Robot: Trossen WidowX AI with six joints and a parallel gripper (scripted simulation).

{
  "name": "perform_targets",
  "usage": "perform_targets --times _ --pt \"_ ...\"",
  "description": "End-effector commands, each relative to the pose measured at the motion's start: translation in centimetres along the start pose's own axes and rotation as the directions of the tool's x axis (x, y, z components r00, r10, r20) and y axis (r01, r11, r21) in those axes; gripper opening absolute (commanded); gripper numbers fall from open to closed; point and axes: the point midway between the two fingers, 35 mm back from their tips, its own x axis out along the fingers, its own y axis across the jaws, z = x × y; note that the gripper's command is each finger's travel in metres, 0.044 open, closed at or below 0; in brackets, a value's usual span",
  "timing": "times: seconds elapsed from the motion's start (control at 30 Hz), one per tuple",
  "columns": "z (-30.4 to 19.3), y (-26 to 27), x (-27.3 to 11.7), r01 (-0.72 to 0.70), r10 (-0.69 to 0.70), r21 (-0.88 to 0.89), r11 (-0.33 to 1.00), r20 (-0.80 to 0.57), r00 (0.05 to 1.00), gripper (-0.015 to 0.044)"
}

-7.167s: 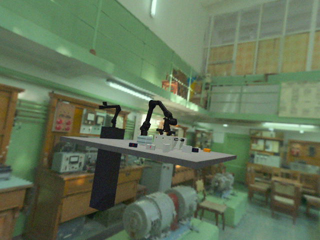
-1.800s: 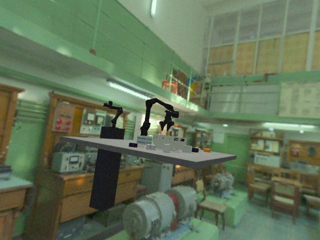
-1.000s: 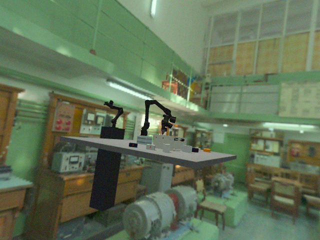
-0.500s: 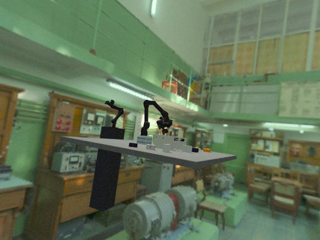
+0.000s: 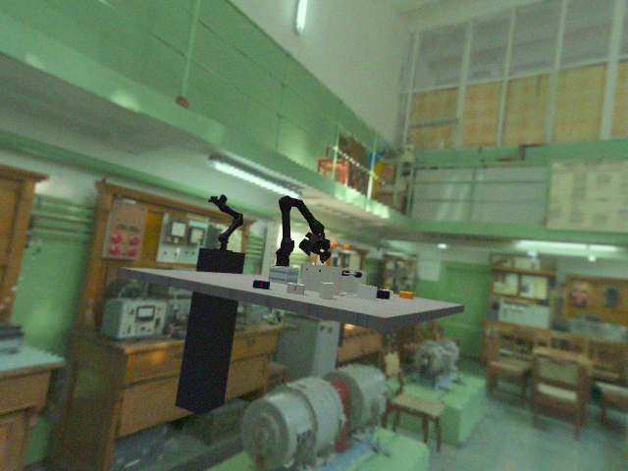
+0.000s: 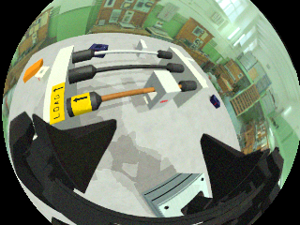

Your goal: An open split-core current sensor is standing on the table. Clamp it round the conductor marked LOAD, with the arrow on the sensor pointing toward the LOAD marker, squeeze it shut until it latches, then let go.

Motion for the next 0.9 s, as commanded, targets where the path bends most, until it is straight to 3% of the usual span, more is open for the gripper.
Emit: perform_targets --times 0.0,0.17,0.2,0.7,0.83,0.87 --pt "-1.2 -0.7 -0.3 -0.167 0.093 0.414 0.895 0.192 0.977 0.044" --pt "-1.2 -0.7 -0.3 -0.167 0.093 0.414 0.895 0.192 0.977 0.044" --pt "-0.5 -0.2 -0.3 -0.059 0.041 0.207 0.977 0.088 0.995 0.044" --pt "-0.5 -0.2 -0.3 -0.053 0.038 0.195 0.979 0.083 0.996 0.044" --pt "0.0 -0.1 0.3 0.019 -0.02 -0.04 0.999 -0.034 0.999 0.044" --pt "-0.4 -0.3 0.0 -0.022 0.016 0.116 0.993 0.048 0.999 0.044"
